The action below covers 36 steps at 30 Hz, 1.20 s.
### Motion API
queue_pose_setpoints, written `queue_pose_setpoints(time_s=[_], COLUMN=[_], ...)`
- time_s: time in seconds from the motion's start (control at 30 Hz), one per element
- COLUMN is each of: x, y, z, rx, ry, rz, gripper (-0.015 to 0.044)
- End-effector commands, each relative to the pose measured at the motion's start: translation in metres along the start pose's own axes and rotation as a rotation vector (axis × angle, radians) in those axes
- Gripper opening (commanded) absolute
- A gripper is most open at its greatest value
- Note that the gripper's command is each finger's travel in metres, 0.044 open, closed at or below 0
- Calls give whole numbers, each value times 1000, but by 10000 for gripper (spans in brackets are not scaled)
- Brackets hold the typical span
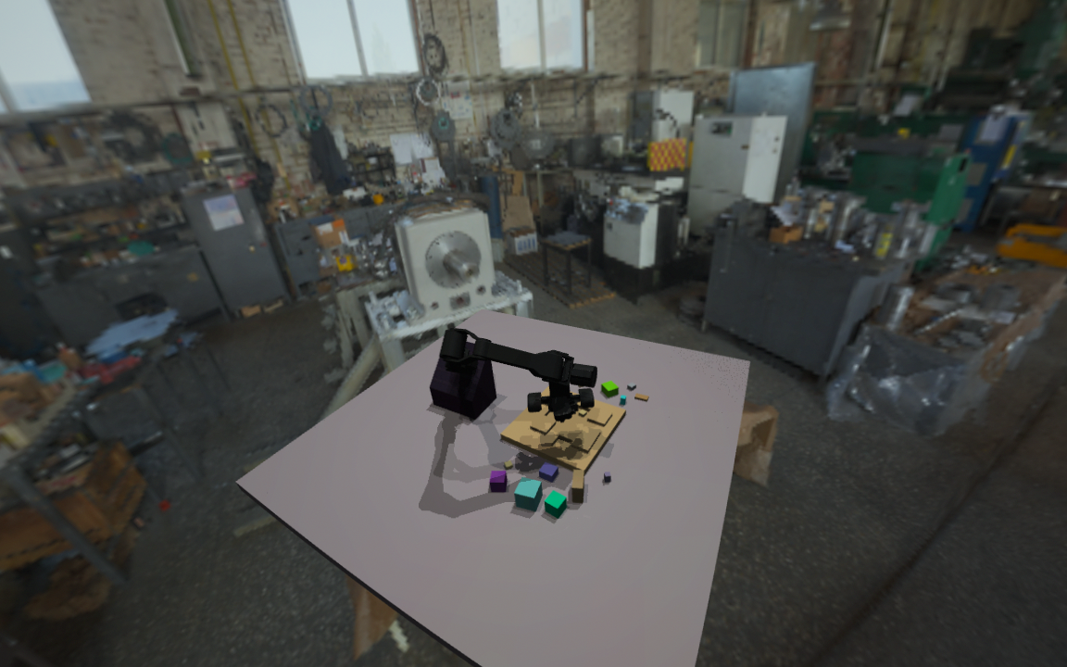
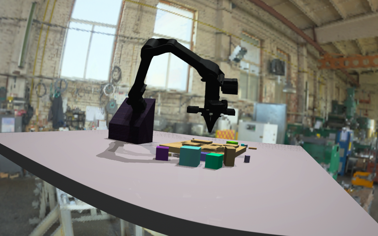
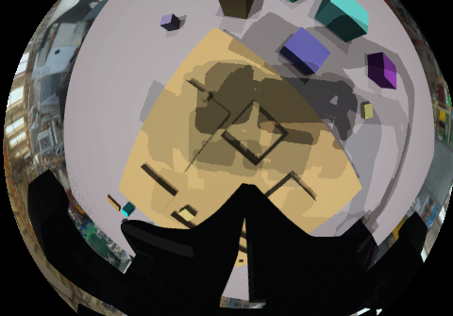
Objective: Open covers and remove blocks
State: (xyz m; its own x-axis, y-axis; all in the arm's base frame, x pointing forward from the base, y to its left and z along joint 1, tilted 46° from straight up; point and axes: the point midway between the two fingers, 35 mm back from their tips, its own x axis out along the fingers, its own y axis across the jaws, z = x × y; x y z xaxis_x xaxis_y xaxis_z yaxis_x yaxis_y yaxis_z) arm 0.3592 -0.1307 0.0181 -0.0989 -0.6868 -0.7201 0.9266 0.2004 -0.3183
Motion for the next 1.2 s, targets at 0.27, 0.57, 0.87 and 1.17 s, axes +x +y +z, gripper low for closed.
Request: queue_pose_setpoints(time_s=[0.27,0.57,0.87,1.17], x=[4,8,12,49], y=[47,72,76,75], z=[-55,-102,-117,-116], rx=[-433,-751,-838,-838], ry=[-4,-15,-19,-20], rz=[-10,-27,-33,-33], gripper=[0,0,0,0])
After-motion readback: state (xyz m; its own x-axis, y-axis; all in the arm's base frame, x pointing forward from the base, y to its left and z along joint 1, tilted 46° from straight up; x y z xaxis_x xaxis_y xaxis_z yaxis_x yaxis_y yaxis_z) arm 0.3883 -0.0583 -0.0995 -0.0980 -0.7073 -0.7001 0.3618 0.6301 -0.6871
